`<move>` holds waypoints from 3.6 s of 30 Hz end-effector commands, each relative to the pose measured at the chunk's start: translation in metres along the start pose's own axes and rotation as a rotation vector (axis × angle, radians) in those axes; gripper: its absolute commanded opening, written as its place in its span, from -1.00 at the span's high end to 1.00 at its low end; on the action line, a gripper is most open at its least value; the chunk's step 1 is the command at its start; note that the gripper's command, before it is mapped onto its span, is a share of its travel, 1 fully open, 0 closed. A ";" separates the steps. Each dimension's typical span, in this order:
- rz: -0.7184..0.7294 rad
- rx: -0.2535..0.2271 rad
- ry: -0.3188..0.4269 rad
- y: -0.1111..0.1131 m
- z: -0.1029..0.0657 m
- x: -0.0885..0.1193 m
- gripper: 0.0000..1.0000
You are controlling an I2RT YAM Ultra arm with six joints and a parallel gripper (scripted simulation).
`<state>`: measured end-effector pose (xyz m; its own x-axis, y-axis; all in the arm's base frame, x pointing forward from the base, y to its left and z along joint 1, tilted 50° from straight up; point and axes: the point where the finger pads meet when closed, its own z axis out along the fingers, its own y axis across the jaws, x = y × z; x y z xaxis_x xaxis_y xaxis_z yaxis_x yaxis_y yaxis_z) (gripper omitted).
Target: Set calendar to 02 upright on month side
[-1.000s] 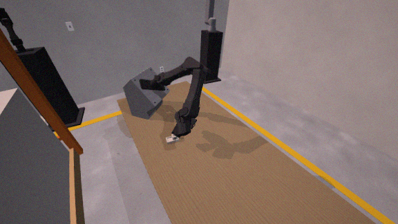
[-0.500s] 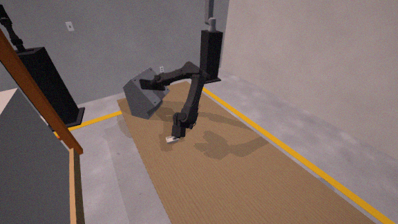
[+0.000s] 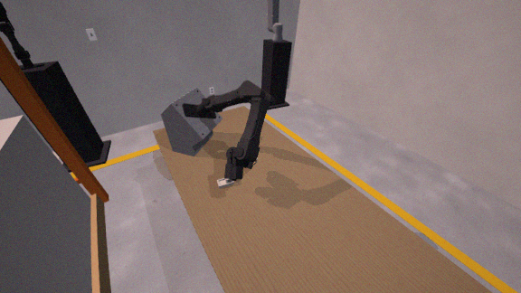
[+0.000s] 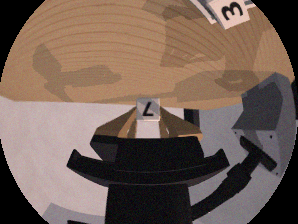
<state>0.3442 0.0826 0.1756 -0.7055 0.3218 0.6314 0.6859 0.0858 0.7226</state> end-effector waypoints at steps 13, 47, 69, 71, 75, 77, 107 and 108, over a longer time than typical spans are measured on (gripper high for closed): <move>-0.003 -0.012 -0.009 0.003 0.001 -0.007 0.49; -0.003 -0.012 -0.009 0.003 0.035 -0.040 0.49; -0.003 -0.013 -0.009 0.003 0.040 -0.046 0.49; -0.003 -0.013 -0.009 0.003 0.040 -0.046 0.49; -0.003 -0.013 -0.009 0.003 0.040 -0.046 0.49; -0.003 -0.013 -0.009 0.003 0.040 -0.046 0.49; -0.003 -0.013 -0.009 0.003 0.040 -0.046 0.49; -0.003 -0.013 -0.009 0.003 0.040 -0.047 0.49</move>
<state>0.3869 0.1073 0.1356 -0.7072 0.3292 0.6257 0.6813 0.0806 0.7276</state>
